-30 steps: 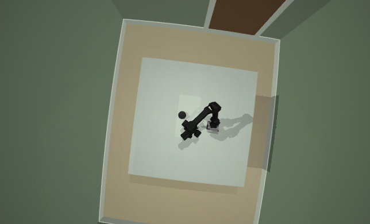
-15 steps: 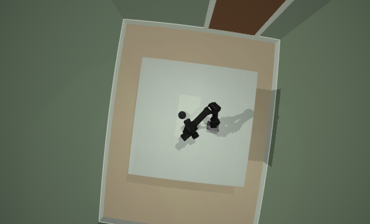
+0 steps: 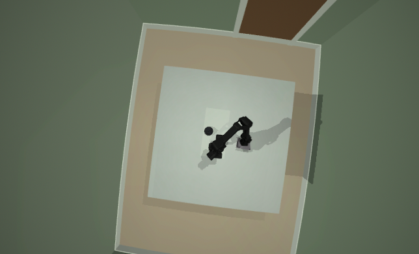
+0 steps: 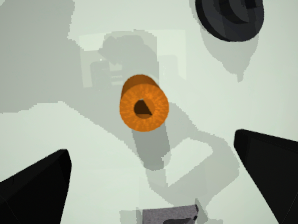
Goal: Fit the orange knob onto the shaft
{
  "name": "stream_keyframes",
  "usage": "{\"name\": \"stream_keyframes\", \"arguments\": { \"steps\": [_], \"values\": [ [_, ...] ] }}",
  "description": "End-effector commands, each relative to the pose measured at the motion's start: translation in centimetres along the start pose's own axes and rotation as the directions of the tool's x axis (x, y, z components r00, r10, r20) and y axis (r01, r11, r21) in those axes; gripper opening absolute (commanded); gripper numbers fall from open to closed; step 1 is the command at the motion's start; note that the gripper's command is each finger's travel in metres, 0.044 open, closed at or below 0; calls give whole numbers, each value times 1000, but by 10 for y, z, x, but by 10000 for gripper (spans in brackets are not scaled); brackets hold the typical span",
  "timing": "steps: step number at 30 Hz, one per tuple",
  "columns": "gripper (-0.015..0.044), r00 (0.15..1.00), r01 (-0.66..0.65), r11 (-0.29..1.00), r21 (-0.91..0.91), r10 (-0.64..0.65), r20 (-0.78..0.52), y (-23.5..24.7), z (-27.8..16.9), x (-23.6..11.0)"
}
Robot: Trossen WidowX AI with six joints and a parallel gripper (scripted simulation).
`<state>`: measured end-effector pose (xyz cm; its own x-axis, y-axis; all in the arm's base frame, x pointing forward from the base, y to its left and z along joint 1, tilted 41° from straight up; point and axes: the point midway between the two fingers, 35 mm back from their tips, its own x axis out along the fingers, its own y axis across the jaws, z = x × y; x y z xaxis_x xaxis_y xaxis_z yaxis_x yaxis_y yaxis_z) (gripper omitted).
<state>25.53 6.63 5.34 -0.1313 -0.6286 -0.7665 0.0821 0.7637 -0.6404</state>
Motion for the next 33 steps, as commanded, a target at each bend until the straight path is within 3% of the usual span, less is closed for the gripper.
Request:
{"name": "stream_keyframes", "arguments": {
  "steps": [1, 5, 9, 33],
  "values": [
    [440, 1000, 3, 999, 53, -3, 4, -1, 0, 1],
    [440, 1000, 3, 999, 53, -3, 4, -1, 1, 2],
    [440, 1000, 4, 999, 54, -4, 5, -1, 1, 31],
    [440, 1000, 4, 999, 54, -4, 6, 0, 3, 67]
  ]
}}
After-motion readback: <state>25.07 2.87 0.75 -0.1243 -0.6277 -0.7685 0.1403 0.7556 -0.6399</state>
